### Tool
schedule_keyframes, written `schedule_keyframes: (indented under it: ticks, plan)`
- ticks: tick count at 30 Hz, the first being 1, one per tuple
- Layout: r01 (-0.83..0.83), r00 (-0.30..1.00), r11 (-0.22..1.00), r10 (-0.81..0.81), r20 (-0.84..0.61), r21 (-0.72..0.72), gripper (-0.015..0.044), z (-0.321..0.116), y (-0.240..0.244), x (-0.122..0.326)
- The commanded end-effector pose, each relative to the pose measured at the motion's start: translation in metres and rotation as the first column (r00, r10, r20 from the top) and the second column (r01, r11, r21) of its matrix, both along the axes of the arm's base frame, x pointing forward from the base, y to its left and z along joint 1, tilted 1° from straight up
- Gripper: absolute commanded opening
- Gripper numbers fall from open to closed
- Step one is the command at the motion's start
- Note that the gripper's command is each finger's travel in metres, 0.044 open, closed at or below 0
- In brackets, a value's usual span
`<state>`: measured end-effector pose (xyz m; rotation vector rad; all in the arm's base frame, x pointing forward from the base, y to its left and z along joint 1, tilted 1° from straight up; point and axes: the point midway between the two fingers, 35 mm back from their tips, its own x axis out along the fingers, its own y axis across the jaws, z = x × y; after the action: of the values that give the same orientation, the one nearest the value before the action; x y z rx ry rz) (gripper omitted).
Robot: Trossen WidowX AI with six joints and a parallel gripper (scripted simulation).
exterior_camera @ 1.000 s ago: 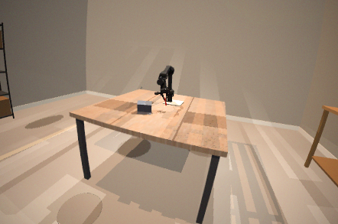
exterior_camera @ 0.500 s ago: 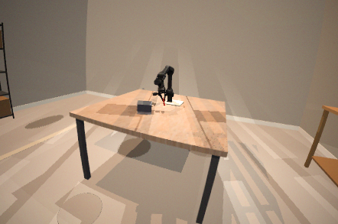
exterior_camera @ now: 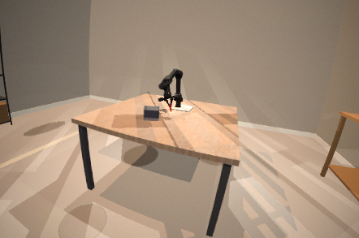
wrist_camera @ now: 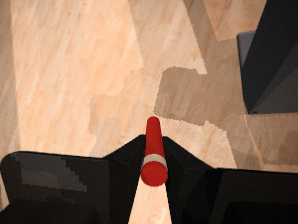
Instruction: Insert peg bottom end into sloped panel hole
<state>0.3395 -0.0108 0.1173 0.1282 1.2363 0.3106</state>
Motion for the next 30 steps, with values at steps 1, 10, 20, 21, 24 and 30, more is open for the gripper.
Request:
schedule_keyframes:
  ticks: [1,10,20,21,24,30]
  plan:
    - [0.007,1.000,1.000,-0.007,0.025,0.012,0.0000,0.002,-0.004,0.001]
    - [0.036,0.998,0.999,-0.038,0.058,0.042,0.0000,0.001,-0.015,0.003]
    - [0.065,0.993,0.995,-0.072,0.095,0.073,0.0000,0.000,-0.027,0.005]
    - [0.068,0.992,0.995,-0.076,0.099,0.076,0.0000,0.000,-0.028,0.005]
    - [0.077,0.990,0.993,-0.086,0.110,0.085,0.0000,0.000,-0.031,0.005]
    - [0.093,0.985,0.990,-0.106,0.132,0.103,0.0000,0.000,-0.039,0.006]
